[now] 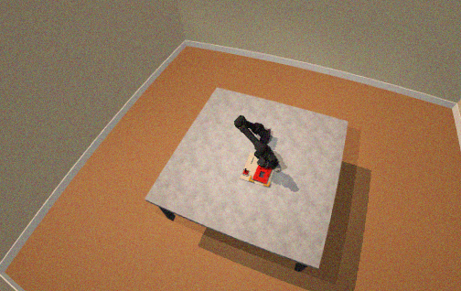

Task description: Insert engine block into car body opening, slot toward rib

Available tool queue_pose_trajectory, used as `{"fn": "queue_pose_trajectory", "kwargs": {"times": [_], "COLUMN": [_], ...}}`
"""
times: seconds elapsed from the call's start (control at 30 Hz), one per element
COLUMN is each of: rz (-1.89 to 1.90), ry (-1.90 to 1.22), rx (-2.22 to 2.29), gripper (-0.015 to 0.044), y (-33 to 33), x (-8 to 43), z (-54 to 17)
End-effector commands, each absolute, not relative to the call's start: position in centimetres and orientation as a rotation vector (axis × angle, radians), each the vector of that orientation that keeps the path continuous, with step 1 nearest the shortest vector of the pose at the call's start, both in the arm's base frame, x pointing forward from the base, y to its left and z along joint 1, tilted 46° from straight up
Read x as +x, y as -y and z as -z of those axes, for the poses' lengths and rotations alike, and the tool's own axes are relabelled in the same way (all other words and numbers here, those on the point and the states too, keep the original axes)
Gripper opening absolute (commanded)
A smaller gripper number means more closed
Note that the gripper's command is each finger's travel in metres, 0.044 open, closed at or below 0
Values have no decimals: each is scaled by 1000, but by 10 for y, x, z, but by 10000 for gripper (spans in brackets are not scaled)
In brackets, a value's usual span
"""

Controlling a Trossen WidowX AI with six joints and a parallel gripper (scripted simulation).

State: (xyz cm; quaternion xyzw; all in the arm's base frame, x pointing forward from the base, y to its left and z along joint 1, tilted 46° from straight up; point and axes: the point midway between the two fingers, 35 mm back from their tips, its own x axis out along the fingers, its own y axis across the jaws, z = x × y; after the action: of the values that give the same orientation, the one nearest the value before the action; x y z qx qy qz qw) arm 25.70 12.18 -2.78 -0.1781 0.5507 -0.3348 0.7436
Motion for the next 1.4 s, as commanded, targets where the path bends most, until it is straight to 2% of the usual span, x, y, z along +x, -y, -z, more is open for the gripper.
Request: {"fn": "queue_pose_trajectory", "kwargs": {"times": [0.0, 0.17, 0.4, 0.53, 1.37], "rz": [732, 732, 732, 726, 672], "ry": [-1206, -1206, -1206, -1208, -1223], "rx": [-398, -398, -398, -400, -451], "gripper": [282, 151, 105, 0, 0], "y": [-121, -121, -121, -125, -184], "x": [257, 257, 257, 257, 248], "z": [29, 29, 29, 26, -26]}}
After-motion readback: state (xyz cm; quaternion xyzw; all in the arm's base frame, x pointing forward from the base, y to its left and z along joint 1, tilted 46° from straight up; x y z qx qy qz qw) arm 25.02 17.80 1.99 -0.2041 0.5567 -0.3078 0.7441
